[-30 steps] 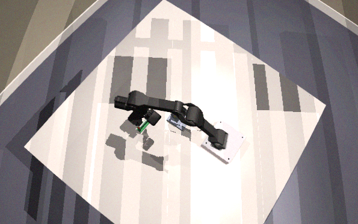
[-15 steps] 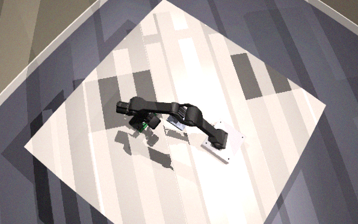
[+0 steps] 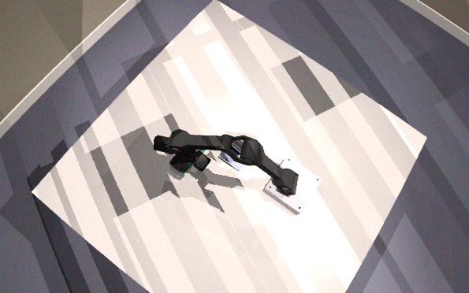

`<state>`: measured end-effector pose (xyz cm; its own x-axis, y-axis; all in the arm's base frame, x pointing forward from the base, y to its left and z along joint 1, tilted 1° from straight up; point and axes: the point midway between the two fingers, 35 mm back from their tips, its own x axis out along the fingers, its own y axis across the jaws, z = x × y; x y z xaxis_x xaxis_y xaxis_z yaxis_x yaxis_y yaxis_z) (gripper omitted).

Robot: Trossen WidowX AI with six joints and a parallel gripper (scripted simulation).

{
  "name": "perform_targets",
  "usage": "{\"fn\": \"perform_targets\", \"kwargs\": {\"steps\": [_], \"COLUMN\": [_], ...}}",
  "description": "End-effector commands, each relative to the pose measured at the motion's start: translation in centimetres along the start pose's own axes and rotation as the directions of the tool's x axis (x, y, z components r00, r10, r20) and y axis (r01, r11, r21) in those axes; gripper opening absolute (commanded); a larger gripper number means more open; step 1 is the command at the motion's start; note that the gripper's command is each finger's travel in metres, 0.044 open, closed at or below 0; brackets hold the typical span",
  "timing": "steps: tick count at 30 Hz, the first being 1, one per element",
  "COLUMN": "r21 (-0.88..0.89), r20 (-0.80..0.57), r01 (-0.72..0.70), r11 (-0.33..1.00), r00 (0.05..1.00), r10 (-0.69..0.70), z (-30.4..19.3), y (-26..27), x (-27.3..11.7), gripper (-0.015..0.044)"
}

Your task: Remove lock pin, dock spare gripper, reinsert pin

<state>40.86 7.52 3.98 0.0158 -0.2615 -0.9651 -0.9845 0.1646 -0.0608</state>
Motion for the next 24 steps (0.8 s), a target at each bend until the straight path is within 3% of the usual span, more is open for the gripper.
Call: {"fn": "perform_targets", "kwargs": {"steps": [1,24], "r21": [-0.005,-0.005], "r20": [0.001,0.001], "r01": [-0.010,-0.010], "r11": [1.000,1.000], "r00": [1.000,1.000], "r10": [0.010,0.010], "z": [0.3,1.2], "y": [0.2,0.5], "x": [0.8,4.2], "gripper": [0.0180,0.0180]}}
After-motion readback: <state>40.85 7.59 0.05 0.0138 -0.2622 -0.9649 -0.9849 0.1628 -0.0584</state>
